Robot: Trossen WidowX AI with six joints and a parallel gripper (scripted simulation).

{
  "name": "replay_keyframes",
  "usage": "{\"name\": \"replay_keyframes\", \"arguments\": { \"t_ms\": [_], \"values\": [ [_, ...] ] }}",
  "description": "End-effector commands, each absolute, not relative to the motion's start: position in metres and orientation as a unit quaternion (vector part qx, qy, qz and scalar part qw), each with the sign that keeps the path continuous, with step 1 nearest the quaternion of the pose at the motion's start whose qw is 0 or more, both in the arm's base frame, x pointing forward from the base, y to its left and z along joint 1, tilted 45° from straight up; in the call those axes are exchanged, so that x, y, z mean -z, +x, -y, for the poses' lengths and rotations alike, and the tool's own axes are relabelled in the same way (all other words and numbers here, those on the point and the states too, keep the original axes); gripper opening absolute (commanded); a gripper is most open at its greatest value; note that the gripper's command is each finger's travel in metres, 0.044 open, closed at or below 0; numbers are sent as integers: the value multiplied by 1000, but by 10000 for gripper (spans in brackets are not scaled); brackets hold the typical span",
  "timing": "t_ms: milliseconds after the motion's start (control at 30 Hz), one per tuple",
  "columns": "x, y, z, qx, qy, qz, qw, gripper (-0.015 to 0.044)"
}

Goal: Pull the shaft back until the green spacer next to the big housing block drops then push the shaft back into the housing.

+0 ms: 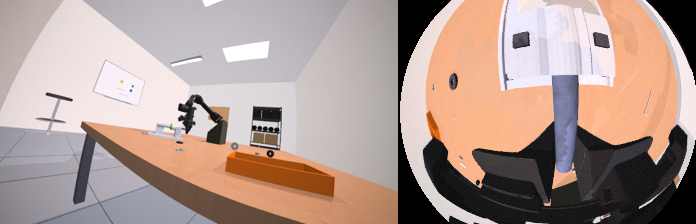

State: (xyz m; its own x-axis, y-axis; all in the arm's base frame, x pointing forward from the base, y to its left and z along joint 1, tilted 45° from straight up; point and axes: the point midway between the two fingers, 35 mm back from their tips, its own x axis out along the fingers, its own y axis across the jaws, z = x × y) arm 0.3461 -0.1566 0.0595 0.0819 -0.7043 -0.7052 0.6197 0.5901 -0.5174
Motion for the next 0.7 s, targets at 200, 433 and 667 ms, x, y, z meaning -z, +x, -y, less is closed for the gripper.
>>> {"name": "replay_keyframes", "arguments": {
  "t_ms": [200, 433, 667],
  "values": [
    [-59, 345, 156, 452, -41, -505, 734, 0],
    [-59, 344, 156, 452, -41, -505, 734, 0],
    [-58, 343, 155, 452, -41, -505, 734, 0]
  ]
}}
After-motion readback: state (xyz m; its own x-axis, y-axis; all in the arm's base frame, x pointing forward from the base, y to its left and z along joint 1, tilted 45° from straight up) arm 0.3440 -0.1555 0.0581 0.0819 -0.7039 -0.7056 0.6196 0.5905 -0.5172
